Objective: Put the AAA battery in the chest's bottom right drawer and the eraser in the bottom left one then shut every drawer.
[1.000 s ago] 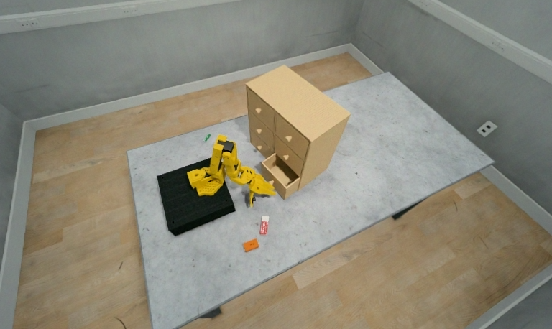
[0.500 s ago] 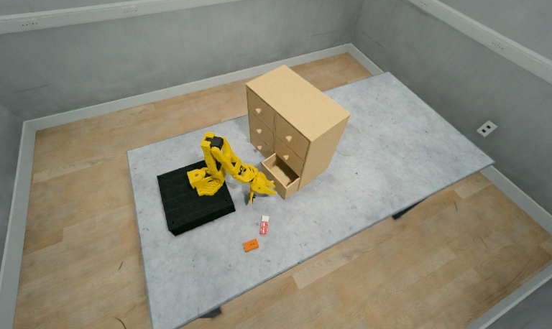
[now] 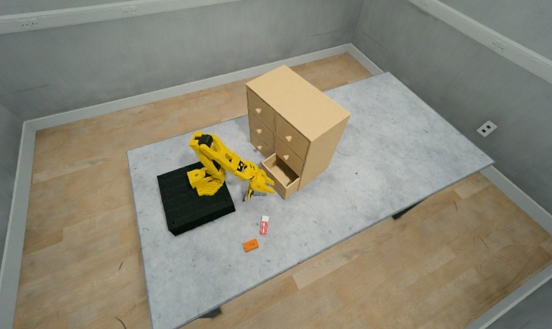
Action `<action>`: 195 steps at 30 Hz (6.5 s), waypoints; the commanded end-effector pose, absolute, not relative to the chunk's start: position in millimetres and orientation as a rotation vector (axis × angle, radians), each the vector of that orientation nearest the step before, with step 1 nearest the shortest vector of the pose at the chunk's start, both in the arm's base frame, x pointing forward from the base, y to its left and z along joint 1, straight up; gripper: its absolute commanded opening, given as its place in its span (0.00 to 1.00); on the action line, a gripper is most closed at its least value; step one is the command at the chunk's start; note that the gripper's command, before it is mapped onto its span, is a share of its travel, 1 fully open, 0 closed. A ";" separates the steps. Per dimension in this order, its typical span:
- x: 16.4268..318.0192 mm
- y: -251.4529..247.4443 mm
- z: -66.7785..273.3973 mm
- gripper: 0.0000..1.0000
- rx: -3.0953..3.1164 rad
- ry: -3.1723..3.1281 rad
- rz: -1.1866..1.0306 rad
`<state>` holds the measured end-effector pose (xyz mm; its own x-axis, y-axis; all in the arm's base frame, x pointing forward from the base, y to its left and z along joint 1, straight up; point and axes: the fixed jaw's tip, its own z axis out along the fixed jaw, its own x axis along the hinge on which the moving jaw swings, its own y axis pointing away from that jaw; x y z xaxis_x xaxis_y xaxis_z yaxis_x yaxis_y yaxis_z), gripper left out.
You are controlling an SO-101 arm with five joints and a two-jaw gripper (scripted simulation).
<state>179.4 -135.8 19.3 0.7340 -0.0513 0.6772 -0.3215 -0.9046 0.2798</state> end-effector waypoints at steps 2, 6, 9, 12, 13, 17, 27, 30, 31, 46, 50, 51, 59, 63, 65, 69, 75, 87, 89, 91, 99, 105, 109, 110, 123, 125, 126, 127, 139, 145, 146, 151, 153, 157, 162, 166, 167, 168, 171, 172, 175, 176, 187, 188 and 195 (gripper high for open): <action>179.0 -133.3 26.9 0.21 2.591 -0.349 0.971; 175.6 -130.8 30.8 0.21 2.617 -0.404 0.955; 172.6 -128.5 33.8 0.21 2.635 -0.446 0.942; 171.5 -127.7 34.8 0.21 2.641 -0.460 0.938; 170.4 -126.9 35.8 0.21 2.647 -0.474 0.933; 165.5 -123.3 39.7 0.21 2.668 -0.532 0.913; 152.2 -113.7 48.3 0.21 2.710 -0.664 0.863; 148.8 -111.2 50.1 0.21 2.718 -0.694 0.851; 147.0 -110.0 50.9 0.21 2.722 -0.709 0.844; 121.0 -91.5 60.4 0.21 2.758 -0.906 0.754; 119.6 -90.5 60.7 0.21 2.759 -0.916 0.749; 119.6 -90.5 60.7 0.21 2.759 -0.916 0.749; 119.6 -90.5 60.7 0.21 2.759 -0.916 0.749; 119.6 -90.5 60.7 0.21 2.759 -0.916 0.749; 119.6 -90.5 60.7 0.21 2.759 -0.916 0.749; 119.6 -90.5 60.7 0.21 2.759 -0.916 0.749; 119.6 -90.5 60.7 0.21 2.759 -0.916 0.749; 119.6 -90.5 60.7 0.21 2.759 -0.916 0.749; 119.6 -90.5 60.7 0.21 2.759 -0.916 0.749; 119.6 -90.5 60.7 0.21 2.759 -0.916 0.749; 119.0 -90.5 60.4 0.21 2.737 -1.025 0.760; 117.8 -90.4 59.9 0.21 2.680 -1.243 0.779; 117.1 -90.3 59.5 0.21 2.633 -1.387 0.790; 116.9 -90.2 59.4 0.21 2.621 -1.423 0.793; 115.4 -89.6 58.5 0.21 2.449 -1.810 0.814; 115.2 -89.4 58.4 0.21 2.412 -1.879 0.817; 115.1 -89.4 58.3 0.21 2.393 -1.913 0.818; 115.0 -89.3 58.2 0.21 2.373 -1.947 0.819; 114.2 -88.5 57.6 0.21 2.152 -2.275 0.823; 113.9 -87.9 57.3 0.21 1.997 -2.460 0.820; 113.9 -87.9 57.3 0.21 1.997 -2.460 0.820; 113.8 -87.6 57.2 0.21 1.885 -2.579 0.815; 113.8 -87.4 57.1 0.21 1.827 -2.636 0.812; 113.9 -87.1 57.0 0.21 1.705 -2.746 0.804; 114.0 -86.8 57.0 0.21 1.543 -2.877 0.792; 114.1 -86.7 57.0 0.21 1.476 -2.926 0.786; 114.1 -86.6 57.0 0.21 1.441 -2.950 0.783; 114.1 -86.5 57.0 0.21 1.407 -2.974 0.780; 114.3 -86.4 57.0 0.21 1.301 -3.043 0.769; 114.4 -86.3 57.0 0.21 1.264 -3.065 0.766; 114.6 -86.2 57.0 0.21 1.154 -3.128 0.754; 114.6 -86.2 57.1 0.21 1.116 -3.148 0.749; 115.4 -86.1 57.3 0.21 0.765 -3.309 0.705; 115.5 -86.1 57.4 0.21 0.724 -3.324 0.700; 116.2 -86.2 57.7 0.21 0.433 -3.416 0.657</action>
<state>115.6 -85.0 54.9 -0.8905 -0.3686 -0.2666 -0.2411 0.8794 -0.4105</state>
